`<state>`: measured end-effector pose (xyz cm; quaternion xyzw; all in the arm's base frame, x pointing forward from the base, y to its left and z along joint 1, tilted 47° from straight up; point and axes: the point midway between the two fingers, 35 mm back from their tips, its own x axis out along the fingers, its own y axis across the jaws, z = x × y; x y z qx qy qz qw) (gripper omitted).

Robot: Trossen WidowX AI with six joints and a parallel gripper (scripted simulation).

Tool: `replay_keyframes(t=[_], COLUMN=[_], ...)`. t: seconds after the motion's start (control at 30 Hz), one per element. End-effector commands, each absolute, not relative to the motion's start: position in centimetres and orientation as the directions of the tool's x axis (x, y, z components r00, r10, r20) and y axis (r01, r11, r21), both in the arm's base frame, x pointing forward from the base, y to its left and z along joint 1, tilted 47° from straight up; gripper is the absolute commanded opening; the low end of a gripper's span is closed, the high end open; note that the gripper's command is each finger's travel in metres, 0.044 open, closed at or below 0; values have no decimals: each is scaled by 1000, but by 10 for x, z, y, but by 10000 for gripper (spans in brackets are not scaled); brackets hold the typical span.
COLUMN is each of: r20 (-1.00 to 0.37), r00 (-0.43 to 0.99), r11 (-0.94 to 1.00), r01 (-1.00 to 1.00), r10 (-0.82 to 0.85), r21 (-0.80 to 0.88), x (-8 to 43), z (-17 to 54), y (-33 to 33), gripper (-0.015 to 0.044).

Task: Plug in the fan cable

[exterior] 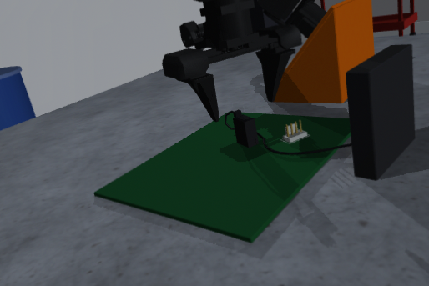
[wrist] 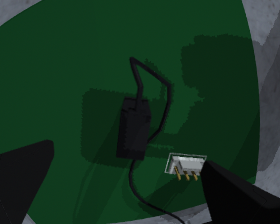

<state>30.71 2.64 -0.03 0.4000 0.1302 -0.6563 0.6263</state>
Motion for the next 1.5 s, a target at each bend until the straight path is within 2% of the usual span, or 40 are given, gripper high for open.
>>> replay_keyframes(t=[0.0, 0.8, 1.33, 1.37, 1.47], r20=[-685, -683, -686, -686, -686], r00=[105, 105, 103, 103, 103], r11=[-175, -174, -182, -182, -182], r01=[929, 929, 926, 926, 926], r10=[-721, -723, -720, -720, -720], r21=[327, 327, 330, 330, 330], x=[307, 310, 310, 310, 310], z=[-6, -29, -27, -27, -27], y=[21, -5, -3, -3, -3], gripper=[440, 440, 20, 0, 0])
